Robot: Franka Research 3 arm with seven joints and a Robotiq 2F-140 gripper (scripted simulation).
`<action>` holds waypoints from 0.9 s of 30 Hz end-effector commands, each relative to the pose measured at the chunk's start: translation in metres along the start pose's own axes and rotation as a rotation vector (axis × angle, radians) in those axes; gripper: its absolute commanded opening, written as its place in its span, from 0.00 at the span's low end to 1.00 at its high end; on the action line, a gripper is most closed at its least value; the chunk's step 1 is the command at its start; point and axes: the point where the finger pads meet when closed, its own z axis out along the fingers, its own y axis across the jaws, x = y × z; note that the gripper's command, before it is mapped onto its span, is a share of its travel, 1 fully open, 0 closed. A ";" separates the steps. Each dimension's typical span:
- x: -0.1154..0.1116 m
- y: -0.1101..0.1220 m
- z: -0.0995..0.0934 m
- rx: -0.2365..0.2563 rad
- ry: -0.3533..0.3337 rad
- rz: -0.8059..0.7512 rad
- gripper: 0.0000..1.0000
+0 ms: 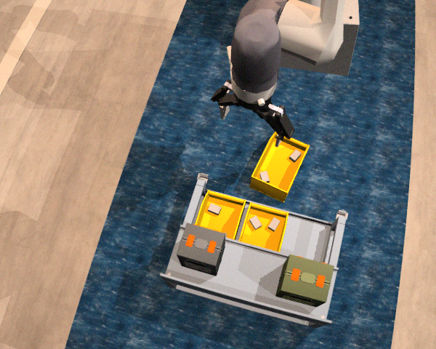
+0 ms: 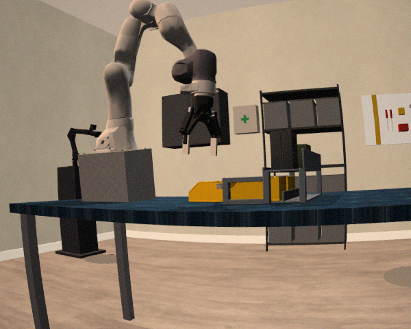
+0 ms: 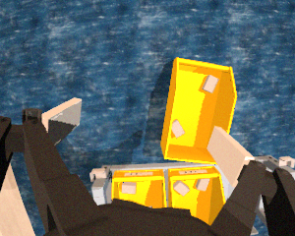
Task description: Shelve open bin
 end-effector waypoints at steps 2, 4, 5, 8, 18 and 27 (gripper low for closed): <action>-0.001 0.003 -0.001 0.002 -0.016 0.001 1.00; -0.001 0.003 -0.001 0.002 -0.016 0.001 1.00; -0.001 0.003 -0.001 0.002 -0.016 0.001 1.00; 0.000 0.007 -0.002 0.003 -0.026 -0.007 1.00; 0.001 0.011 -0.003 0.003 -0.036 -0.015 1.00; 0.001 0.015 -0.004 0.003 -0.046 -0.022 1.00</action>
